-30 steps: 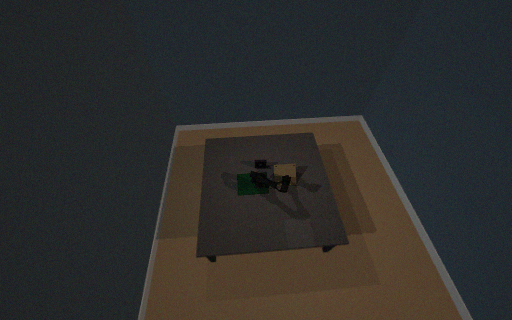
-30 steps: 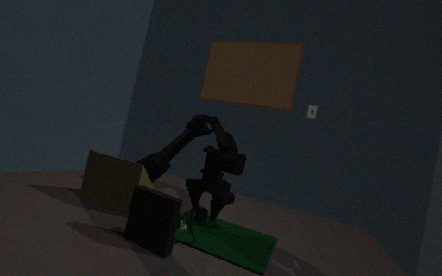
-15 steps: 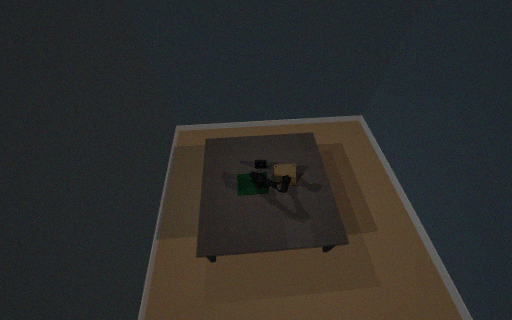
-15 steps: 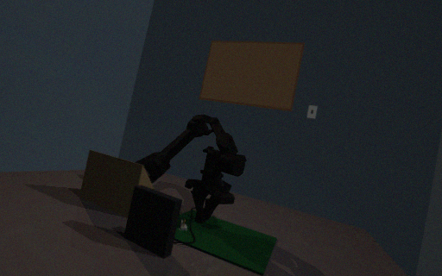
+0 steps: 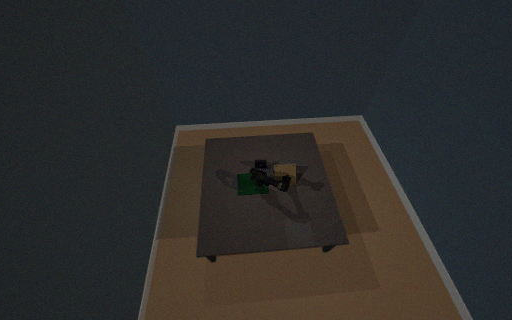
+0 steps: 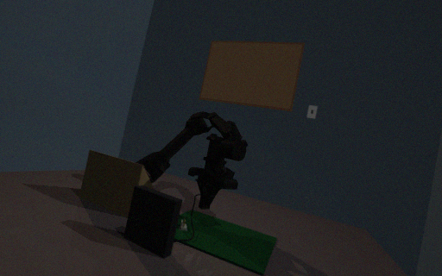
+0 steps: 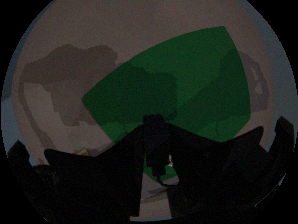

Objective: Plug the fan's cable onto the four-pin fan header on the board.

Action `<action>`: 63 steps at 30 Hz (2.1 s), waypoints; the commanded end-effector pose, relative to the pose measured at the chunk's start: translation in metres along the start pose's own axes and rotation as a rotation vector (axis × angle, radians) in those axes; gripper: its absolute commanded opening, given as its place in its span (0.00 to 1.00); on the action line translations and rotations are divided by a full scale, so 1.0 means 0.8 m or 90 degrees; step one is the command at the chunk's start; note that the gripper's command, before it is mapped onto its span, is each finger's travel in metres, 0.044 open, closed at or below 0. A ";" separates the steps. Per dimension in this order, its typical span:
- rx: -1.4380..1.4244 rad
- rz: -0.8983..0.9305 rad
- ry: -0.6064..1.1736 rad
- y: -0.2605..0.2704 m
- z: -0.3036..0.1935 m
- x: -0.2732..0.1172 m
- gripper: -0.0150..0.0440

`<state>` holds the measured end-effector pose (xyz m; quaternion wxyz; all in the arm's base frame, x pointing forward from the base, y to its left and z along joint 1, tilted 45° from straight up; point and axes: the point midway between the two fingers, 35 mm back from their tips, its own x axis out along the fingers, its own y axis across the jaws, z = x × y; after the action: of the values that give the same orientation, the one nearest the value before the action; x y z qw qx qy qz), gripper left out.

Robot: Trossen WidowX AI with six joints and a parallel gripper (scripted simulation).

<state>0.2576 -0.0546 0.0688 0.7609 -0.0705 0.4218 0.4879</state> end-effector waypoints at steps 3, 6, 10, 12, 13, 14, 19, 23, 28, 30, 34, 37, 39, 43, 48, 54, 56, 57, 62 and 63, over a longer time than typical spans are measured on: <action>-0.016 0.006 0.004 0.000 -0.003 -0.008 0.25; -0.079 0.005 0.005 -0.005 -0.013 -0.008 0.25; -0.167 0.005 0.006 -0.012 -0.028 -0.009 0.25; -0.211 0.005 0.006 -0.015 -0.035 -0.009 0.25; -0.233 0.005 0.006 -0.017 -0.039 -0.009 0.25; -0.255 0.005 0.006 -0.018 -0.043 -0.009 0.25; -0.365 0.005 0.007 -0.025 -0.062 -0.009 0.25; -0.454 0.006 0.006 -0.030 -0.077 -0.009 0.25; -0.564 0.007 0.005 -0.034 -0.097 -0.008 0.25; -0.609 0.007 0.004 -0.036 -0.105 -0.008 0.25; -0.664 0.007 0.003 -0.038 -0.114 -0.007 0.25; -0.664 0.007 0.003 -0.038 -0.114 -0.006 0.25; -0.664 0.007 0.003 -0.038 -0.114 -0.006 0.25; -0.671 0.008 0.003 -0.033 -0.113 -0.009 0.25; -0.671 0.008 0.003 -0.033 -0.113 -0.009 0.25; -0.670 0.008 0.003 -0.030 -0.112 -0.009 0.25; -0.670 0.008 0.003 -0.030 -0.112 -0.009 0.25; -0.667 0.008 0.003 -0.029 -0.112 -0.009 0.25; -0.667 0.008 0.003 -0.029 -0.111 0.000 0.25; -0.666 0.008 0.003 -0.029 -0.111 0.007 0.25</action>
<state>0.2256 -0.1171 0.0076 0.6198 -0.4440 0.1229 0.6353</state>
